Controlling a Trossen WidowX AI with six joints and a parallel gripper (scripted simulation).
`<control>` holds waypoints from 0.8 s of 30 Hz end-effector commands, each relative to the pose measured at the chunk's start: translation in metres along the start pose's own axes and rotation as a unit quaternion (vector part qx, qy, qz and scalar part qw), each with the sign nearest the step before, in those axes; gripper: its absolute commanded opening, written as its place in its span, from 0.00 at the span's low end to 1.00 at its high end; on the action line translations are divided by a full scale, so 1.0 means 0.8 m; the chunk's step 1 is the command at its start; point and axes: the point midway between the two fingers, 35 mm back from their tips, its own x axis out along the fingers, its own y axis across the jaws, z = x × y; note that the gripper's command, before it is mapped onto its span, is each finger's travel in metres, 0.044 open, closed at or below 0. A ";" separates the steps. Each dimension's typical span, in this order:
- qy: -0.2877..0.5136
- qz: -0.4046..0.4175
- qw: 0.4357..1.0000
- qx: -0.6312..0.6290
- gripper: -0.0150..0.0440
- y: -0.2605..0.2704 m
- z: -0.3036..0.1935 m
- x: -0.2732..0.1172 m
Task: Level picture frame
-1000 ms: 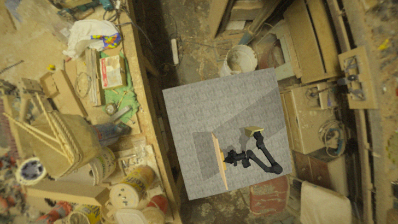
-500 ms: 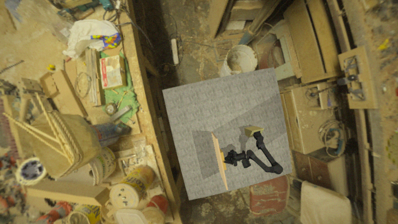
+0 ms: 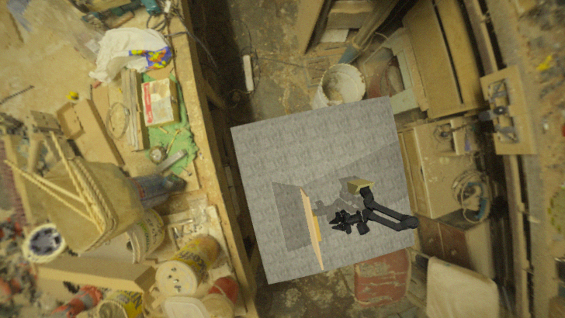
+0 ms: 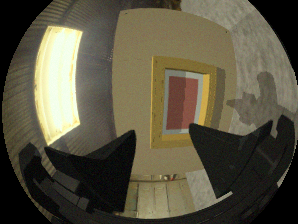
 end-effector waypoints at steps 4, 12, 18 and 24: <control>-0.001 0.000 1.000 -0.004 0.69 0.009 0.003 -0.002; -0.003 0.000 1.000 -0.013 0.69 0.065 0.015 -0.024; -0.005 0.003 1.000 -0.012 0.69 0.067 0.017 -0.025; -0.004 -0.001 1.000 -0.014 0.69 0.072 0.017 -0.031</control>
